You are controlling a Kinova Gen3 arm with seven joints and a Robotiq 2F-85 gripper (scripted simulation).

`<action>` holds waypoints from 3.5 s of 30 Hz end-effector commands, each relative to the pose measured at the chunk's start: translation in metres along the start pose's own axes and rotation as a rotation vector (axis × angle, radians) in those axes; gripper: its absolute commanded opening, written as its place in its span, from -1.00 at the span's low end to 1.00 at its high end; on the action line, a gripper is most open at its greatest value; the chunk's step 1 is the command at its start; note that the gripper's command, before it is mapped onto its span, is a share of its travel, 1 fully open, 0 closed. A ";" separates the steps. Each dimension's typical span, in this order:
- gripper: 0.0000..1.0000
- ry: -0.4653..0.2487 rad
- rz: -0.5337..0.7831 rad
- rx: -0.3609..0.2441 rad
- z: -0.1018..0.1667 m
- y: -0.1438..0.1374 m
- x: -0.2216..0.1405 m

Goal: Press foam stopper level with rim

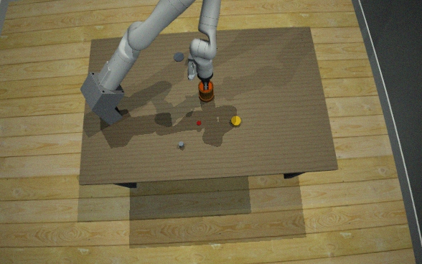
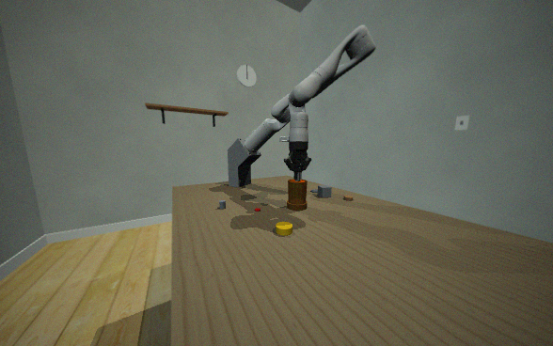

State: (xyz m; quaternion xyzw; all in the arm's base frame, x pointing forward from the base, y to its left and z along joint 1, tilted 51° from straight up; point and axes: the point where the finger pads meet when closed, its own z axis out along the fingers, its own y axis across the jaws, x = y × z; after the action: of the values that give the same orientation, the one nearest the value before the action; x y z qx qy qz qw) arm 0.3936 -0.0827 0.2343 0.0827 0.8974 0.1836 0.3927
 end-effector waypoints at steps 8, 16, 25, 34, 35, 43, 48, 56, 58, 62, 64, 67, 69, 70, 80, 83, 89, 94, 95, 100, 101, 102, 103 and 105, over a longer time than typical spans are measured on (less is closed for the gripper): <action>-1.00 0.002 0.000 0.000 0.001 0.000 0.001; -1.00 0.002 0.000 0.000 0.001 0.000 0.001; -1.00 0.002 0.000 0.000 0.001 0.000 0.001; -1.00 0.002 0.000 0.000 0.001 0.000 0.001; -1.00 0.002 0.000 0.000 0.001 0.000 0.001; -1.00 0.002 0.000 0.000 0.001 0.000 0.001; -1.00 0.002 0.000 0.000 0.000 0.000 0.000; -1.00 0.001 0.000 0.000 -0.005 0.000 0.000; -1.00 0.001 0.000 0.000 -0.007 0.000 0.000; -1.00 0.002 0.000 0.000 -0.015 0.000 0.000; -1.00 0.002 0.000 0.000 -0.020 0.000 0.000; -1.00 0.002 0.000 0.000 -0.028 0.000 0.000; -1.00 0.002 0.000 0.000 -0.033 0.000 0.000; -1.00 0.002 0.000 0.000 -0.035 0.000 0.000; -1.00 0.002 0.000 0.000 -0.048 0.000 0.000; -1.00 0.002 0.000 0.000 -0.050 0.000 0.000; -1.00 0.002 0.000 0.000 -0.051 0.000 0.000; -1.00 0.002 0.000 0.000 -0.051 0.000 0.000; -1.00 0.002 0.000 0.000 -0.051 0.000 0.000; -1.00 0.002 0.000 0.000 -0.051 0.000 0.000; -1.00 0.002 0.000 0.000 -0.051 0.000 0.000; -1.00 0.002 0.000 0.000 -0.051 0.000 0.000; -1.00 0.002 0.000 0.000 -0.051 0.000 0.000; -1.00 0.002 0.000 0.000 -0.050 0.000 0.000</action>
State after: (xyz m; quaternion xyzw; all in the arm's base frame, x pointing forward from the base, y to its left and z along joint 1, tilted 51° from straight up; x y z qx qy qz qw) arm 0.3564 -0.0956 0.2653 0.0824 0.8977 0.1839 0.3917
